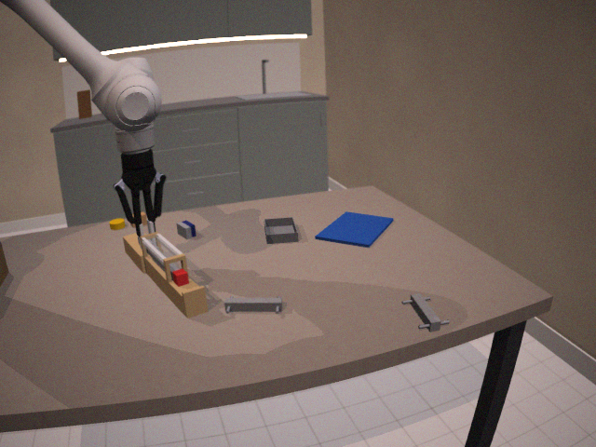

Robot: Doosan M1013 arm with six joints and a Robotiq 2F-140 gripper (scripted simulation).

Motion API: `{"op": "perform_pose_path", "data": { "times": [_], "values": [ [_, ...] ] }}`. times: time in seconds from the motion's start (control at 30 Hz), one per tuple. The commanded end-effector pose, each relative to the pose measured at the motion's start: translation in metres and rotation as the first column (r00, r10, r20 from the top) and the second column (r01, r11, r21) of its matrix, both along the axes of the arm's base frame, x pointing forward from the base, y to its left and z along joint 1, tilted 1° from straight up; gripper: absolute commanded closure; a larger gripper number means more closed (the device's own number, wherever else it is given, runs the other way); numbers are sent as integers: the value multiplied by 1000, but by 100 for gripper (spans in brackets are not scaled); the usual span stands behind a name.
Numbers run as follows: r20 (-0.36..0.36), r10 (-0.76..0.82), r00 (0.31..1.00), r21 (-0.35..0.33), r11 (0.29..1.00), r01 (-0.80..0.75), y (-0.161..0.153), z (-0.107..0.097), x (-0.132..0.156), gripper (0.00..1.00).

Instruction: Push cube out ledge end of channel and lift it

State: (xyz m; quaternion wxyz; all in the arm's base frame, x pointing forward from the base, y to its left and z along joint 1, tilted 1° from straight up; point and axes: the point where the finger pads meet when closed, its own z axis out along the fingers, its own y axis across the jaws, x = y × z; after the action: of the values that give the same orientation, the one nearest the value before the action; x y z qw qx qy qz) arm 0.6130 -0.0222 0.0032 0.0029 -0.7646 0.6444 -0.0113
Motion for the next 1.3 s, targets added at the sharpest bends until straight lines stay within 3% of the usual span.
{"op": "perform_pose_path", "data": {
  "times": [0.0, 0.6, 0.63, 1.27],
  "values": [
    [0, 0, 1000, 0, 1000, 0, 0, 0, 0, 100],
    [0, 0, 1000, 0, 1000, 0, 0, 0, 0, 100],
    [0, 0, 1000, 0, 1000, 0, 0, 0, 0, 77],
    [0, 0, 1000, 0, 1000, 0, 0, 0, 0, 77]
  ]
}}
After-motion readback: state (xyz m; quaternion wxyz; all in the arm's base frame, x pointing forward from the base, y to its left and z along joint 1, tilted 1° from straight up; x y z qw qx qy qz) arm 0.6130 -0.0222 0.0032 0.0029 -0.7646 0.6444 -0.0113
